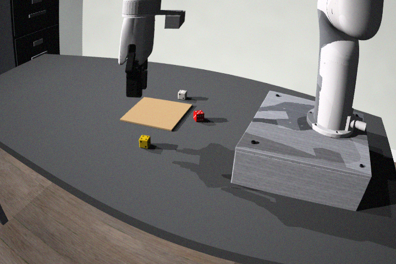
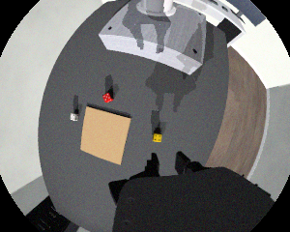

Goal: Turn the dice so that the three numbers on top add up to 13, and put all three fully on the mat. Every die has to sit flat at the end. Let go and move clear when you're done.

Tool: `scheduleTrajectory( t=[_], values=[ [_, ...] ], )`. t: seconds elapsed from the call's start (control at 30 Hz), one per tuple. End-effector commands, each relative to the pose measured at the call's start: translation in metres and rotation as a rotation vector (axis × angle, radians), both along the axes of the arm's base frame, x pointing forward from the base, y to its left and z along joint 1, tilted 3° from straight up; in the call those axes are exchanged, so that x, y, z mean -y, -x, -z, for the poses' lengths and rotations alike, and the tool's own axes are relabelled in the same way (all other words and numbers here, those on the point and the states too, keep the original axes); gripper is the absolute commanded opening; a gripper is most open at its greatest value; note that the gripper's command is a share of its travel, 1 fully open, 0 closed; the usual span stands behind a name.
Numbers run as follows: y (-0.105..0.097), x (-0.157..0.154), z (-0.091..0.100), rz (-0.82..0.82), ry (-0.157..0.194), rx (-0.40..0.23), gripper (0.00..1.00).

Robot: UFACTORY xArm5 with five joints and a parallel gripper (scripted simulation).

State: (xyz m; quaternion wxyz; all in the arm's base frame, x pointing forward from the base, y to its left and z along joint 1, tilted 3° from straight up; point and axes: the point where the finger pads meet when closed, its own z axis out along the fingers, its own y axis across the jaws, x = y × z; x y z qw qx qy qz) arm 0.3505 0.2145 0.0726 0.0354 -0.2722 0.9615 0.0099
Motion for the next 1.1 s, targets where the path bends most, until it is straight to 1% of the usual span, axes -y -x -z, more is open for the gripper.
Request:
scheduleTrajectory(
  t=[0.0,0.03,0.4,0.47,0.57,0.6,0.67,0.7,1.07],
  values=[
    [-0.002,-0.001,-0.001,0.000,0.015,-0.025,0.36],
    [-0.002,-0.001,-0.001,0.000,0.015,-0.025,1.00],
    [-0.002,-0.001,-0.001,-0.002,0.015,-0.025,1.00],
    [0.000,0.000,0.009,-0.040,0.017,-0.024,1.00],
    [0.008,0.006,0.035,-0.151,0.023,-0.020,1.00],
    [0.009,0.007,0.040,-0.177,0.024,-0.019,1.00],
    [0.011,0.008,0.044,-0.191,0.025,-0.019,1.00],
    [0.011,0.008,0.044,-0.191,0.025,-0.019,0.36],
    [0.011,0.008,0.044,-0.191,0.025,-0.019,0.36]
  ],
)
